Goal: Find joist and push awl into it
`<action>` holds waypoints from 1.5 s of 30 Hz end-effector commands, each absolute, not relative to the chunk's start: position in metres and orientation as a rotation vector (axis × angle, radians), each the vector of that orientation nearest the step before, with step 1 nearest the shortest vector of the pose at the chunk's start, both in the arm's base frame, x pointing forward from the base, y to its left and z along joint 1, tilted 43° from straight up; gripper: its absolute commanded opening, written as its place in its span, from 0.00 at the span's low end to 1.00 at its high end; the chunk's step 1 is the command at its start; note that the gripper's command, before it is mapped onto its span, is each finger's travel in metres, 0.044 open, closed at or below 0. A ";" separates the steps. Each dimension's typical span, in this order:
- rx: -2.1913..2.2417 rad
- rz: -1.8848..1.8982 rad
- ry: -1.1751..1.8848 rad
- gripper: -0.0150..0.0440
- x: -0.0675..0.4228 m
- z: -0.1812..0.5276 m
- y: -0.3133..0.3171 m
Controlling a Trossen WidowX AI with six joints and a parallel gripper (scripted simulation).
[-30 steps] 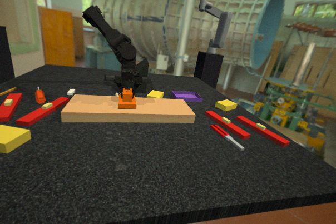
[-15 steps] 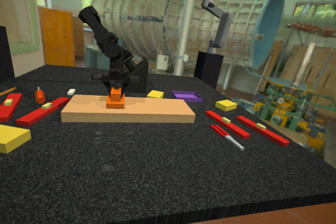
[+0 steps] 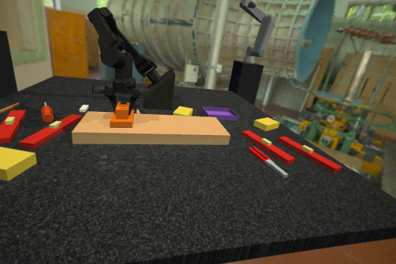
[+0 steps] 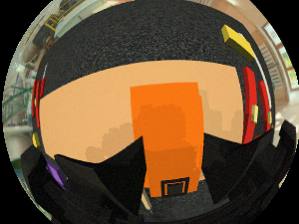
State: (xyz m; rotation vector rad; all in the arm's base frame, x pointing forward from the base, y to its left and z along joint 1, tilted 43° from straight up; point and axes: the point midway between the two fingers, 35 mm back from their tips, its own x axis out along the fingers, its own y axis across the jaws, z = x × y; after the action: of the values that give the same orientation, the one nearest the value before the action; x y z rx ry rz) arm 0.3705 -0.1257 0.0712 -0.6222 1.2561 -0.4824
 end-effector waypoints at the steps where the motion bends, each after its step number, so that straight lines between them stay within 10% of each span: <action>1: -0.625 -0.504 1.252 0.25 0.370 0.085 -0.141; 45: -0.620 -0.497 1.254 0.25 0.376 0.164 -0.136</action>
State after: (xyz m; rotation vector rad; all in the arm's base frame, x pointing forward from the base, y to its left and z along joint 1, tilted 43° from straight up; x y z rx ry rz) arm 0.3732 -0.1492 0.1437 -0.6213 1.2751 -0.4875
